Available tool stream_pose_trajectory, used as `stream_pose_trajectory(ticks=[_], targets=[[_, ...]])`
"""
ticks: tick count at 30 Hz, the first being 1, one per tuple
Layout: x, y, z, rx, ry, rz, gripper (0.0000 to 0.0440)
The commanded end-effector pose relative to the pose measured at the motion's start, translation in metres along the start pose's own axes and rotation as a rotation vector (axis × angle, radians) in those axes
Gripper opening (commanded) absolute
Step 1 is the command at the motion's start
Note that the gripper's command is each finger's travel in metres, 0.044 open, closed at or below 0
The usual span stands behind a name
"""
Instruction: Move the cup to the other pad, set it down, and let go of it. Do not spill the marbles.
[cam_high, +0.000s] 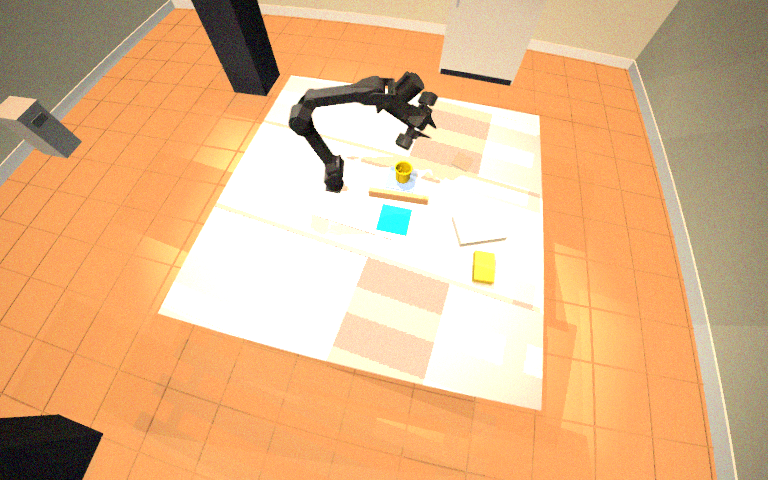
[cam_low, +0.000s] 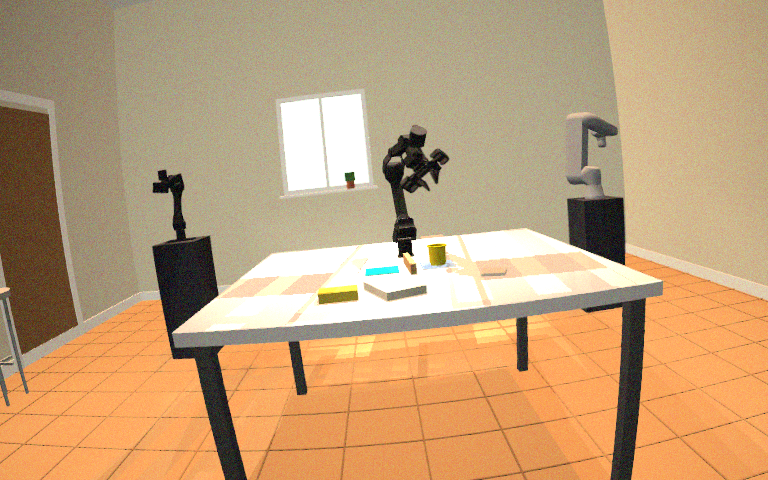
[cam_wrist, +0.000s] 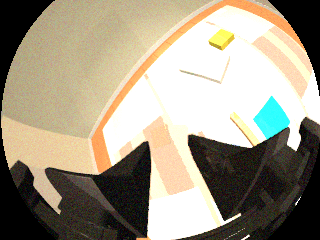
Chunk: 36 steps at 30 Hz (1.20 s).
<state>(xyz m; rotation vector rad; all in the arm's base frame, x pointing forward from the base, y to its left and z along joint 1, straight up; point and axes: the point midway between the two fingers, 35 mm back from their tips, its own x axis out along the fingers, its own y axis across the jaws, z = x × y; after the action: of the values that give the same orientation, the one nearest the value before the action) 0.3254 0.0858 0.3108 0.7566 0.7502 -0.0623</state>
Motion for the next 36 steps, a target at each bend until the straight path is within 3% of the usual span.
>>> stream_pose_trajectory(ticks=[1,20,36], targets=[[0.005,0.0,-0.006,0.046,0.047,-0.036,0.016],[0.021,-0.022,-0.039,0.212,0.219,-0.287,0.0137],[0.034,-0.062,-0.069,0.245,0.337,-0.552,0.0156]])
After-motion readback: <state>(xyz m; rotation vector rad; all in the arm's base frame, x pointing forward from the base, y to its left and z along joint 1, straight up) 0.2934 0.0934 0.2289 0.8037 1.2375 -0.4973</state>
